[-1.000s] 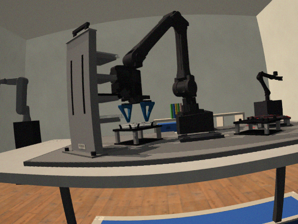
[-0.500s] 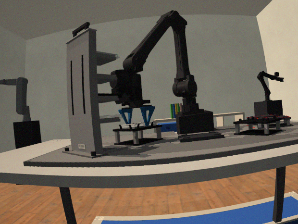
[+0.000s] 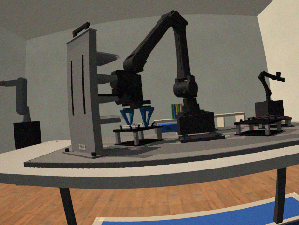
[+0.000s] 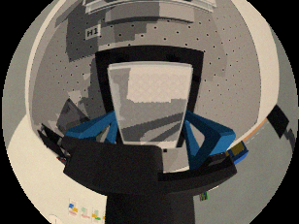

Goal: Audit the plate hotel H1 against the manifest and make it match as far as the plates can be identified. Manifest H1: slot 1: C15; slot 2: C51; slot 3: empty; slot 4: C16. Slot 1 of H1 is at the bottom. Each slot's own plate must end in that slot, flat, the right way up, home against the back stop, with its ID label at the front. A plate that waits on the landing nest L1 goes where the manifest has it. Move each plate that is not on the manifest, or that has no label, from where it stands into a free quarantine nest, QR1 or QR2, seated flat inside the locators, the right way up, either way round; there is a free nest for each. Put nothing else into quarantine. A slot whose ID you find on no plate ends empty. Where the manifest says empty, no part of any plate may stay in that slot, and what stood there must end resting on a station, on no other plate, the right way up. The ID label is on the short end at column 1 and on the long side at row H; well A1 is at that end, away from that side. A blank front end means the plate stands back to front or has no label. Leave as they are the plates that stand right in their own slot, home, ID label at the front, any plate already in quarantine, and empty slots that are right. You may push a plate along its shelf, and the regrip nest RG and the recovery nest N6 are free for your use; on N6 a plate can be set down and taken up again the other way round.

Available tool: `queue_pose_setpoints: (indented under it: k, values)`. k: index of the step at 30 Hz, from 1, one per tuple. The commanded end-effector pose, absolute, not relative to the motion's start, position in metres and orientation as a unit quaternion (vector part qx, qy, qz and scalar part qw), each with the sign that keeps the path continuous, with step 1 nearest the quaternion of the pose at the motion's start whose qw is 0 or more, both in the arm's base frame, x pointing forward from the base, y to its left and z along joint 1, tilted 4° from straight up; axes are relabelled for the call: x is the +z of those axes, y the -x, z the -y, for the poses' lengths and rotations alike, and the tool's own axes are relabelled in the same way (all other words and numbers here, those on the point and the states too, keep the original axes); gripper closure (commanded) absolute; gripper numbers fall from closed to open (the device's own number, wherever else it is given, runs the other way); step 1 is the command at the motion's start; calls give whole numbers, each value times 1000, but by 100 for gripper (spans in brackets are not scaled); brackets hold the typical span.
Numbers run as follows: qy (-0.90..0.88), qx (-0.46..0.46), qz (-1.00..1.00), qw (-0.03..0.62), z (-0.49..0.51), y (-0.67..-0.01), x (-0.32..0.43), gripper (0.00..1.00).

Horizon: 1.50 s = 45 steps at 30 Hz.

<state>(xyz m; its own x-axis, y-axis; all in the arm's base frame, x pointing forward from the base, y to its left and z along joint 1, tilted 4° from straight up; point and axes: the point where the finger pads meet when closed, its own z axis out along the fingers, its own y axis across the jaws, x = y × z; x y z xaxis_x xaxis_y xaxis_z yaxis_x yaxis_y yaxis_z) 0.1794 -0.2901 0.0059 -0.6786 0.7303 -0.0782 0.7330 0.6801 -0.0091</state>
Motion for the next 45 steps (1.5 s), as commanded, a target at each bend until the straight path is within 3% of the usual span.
queue_pose_setpoints:
  k: [1,45]
  values:
    - [-400,-30,-915,49,302,-187,16,14]
    - [-402,-39,-913,61,308,-192,59,14]
